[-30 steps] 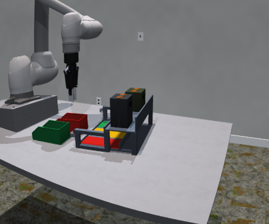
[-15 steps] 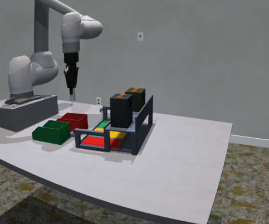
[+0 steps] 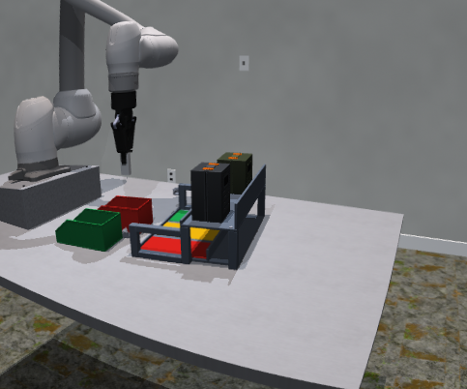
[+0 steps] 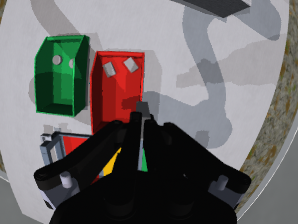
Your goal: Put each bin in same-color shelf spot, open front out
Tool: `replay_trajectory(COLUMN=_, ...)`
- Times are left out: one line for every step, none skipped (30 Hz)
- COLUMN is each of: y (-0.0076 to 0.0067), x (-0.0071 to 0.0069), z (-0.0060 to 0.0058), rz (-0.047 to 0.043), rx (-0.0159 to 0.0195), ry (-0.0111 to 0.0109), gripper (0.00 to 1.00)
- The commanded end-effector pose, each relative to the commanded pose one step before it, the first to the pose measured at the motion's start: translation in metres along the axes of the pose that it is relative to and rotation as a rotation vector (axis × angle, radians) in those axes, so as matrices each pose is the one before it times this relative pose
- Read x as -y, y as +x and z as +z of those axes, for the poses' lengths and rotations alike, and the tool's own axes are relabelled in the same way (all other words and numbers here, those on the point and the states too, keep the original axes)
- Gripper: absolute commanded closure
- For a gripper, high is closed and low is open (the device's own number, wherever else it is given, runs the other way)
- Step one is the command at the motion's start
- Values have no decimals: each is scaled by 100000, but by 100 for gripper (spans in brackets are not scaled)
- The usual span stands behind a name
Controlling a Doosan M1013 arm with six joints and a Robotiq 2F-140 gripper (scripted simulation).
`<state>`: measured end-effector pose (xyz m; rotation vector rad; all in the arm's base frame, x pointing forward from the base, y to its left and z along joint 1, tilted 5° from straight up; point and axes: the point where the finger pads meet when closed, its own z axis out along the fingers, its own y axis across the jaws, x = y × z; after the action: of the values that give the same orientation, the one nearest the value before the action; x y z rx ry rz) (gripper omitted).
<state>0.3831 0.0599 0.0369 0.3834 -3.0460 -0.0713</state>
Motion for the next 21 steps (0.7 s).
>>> replay_trajectory(y=1, x=-4, z=-4, rz=-3, rx=5, ry=-20, gripper=90)
replay_trajectory(y=0, x=0, z=0, rz=0, rx=0, ry=0, gripper=90)
replay_trajectory(y=0, x=0, z=0, rz=0, rx=0, ry=0, gripper=90)
replay_trajectory(y=0, x=0, z=0, rz=0, rx=0, ry=0, gripper=90)
replay_trajectory(y=0, x=0, z=0, rz=0, rx=0, ry=0, gripper=90)
replay_trajectory(y=0, x=0, z=0, rz=0, rx=0, ry=0, gripper=90)
replay_trajectory(y=0, x=0, z=0, rz=0, rx=0, ry=0, gripper=90)
replay_trajectory(y=0, x=0, z=0, rz=0, rx=0, ry=0, gripper=90)
replay_trajectory(y=0, x=0, z=0, rz=0, rx=0, ry=0, gripper=90)
replay_trajectory(y=0, x=0, z=0, rz=0, rx=0, ry=0, gripper=90)
replay_trajectory(y=0, x=0, z=0, rz=0, rx=0, ry=0, gripper=90)
replay_trajectory(y=0, x=0, z=0, rz=0, rx=0, ry=0, gripper=90)
replay_trajectory(y=0, x=0, z=0, rz=0, rx=0, ry=0, gripper=90)
replay_trajectory(y=0, x=0, z=0, rz=0, rx=0, ry=0, gripper=90)
replay_trajectory(y=0, x=0, z=0, rz=0, rx=0, ry=0, gripper=90)
replay_trajectory(y=-4, x=35, z=-3, rz=7, rx=1, ry=1, gripper=90)
replay_trajectory(y=-26, x=223, z=-16, rz=44, rx=9, ry=5, gripper=90)
replay_trajectory(y=-58, x=538, z=-39, rz=107, rx=21, ry=11, gripper=90)
replay_trajectory(y=-83, x=924, z=-65, rz=183, rx=32, ry=18, gripper=90)
replay_trajectory(y=-83, x=1331, z=-90, rz=262, rx=40, ry=25, gripper=90)
replay_trajectory(y=-45, x=1718, z=-110, rz=337, rx=42, ry=29, gripper=90)
